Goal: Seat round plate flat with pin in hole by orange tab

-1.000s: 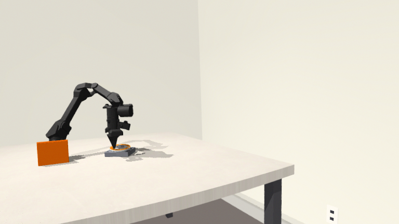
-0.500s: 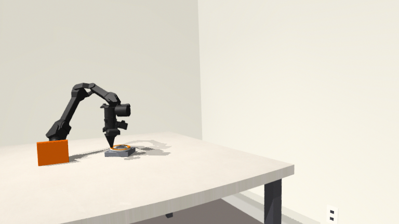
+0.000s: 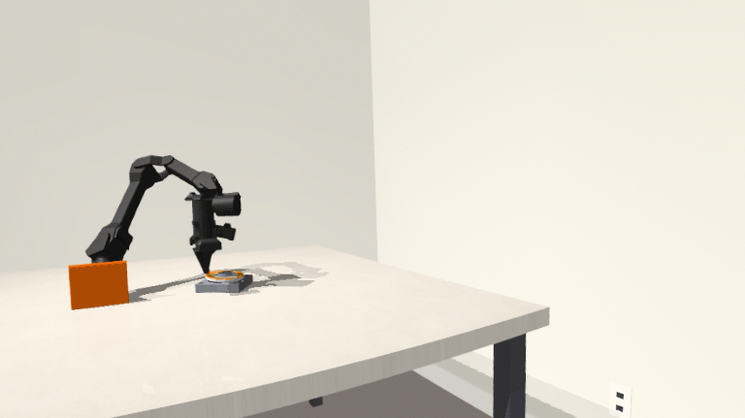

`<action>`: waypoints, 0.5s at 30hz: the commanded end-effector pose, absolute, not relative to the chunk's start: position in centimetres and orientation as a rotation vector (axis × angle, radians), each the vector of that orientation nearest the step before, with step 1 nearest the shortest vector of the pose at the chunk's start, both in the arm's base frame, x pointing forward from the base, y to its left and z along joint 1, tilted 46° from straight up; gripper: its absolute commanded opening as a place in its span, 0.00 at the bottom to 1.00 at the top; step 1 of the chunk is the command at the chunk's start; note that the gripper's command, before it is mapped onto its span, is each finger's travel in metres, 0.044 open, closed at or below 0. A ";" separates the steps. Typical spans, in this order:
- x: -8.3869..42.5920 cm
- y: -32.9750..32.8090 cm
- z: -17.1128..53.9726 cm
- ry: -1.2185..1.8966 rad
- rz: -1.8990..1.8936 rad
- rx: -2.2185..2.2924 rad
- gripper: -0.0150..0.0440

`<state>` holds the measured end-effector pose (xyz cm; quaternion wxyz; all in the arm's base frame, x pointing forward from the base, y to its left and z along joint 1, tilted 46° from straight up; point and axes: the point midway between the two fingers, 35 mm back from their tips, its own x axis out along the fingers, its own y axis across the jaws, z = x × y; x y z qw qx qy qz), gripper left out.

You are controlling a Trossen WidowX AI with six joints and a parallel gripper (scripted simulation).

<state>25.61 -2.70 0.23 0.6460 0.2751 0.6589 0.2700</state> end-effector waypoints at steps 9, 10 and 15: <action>25.7 -1.7 1.3 1.500 0.619 0.632 0.25; 25.7 -1.6 1.3 1.500 0.619 0.632 0.25; 25.8 -1.3 1.5 1.500 0.619 0.632 0.25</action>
